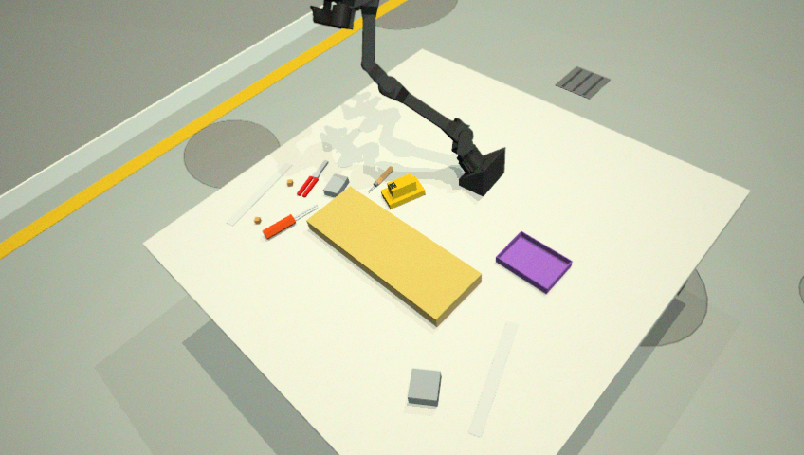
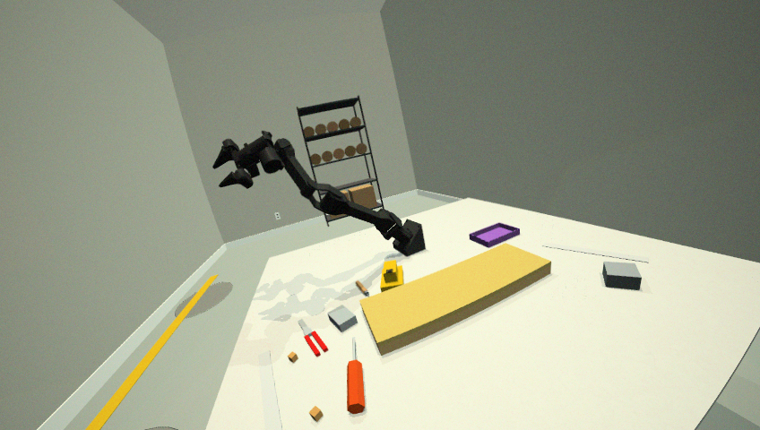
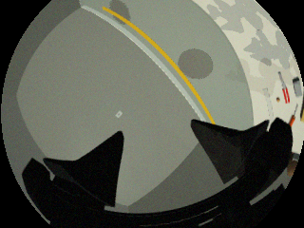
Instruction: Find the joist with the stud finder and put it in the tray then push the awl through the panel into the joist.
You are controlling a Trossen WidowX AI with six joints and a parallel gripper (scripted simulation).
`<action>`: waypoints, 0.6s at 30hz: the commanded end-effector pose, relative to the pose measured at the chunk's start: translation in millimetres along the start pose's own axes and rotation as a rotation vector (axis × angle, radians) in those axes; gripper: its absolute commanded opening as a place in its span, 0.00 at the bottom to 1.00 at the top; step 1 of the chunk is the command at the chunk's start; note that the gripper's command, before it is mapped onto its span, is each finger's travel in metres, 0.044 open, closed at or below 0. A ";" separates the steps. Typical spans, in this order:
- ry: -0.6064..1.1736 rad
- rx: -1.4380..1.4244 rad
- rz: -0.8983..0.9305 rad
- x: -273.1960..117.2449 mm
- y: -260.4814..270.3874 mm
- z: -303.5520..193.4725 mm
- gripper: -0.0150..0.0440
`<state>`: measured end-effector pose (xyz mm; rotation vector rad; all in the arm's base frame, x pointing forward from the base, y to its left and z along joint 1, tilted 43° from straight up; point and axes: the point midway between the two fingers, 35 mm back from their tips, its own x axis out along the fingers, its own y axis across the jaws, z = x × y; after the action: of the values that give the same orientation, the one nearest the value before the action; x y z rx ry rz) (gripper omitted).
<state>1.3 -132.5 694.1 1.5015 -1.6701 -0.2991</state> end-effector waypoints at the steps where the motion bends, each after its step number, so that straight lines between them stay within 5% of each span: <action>1: 0.000 0.008 0.007 -0.3 1.6 0.4 0.98; 18: 0.211 0.507 0.710 -97.4 136.9 25.3 1.00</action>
<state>-106.3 -46.0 728.1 1.2231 -2.0507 0.5218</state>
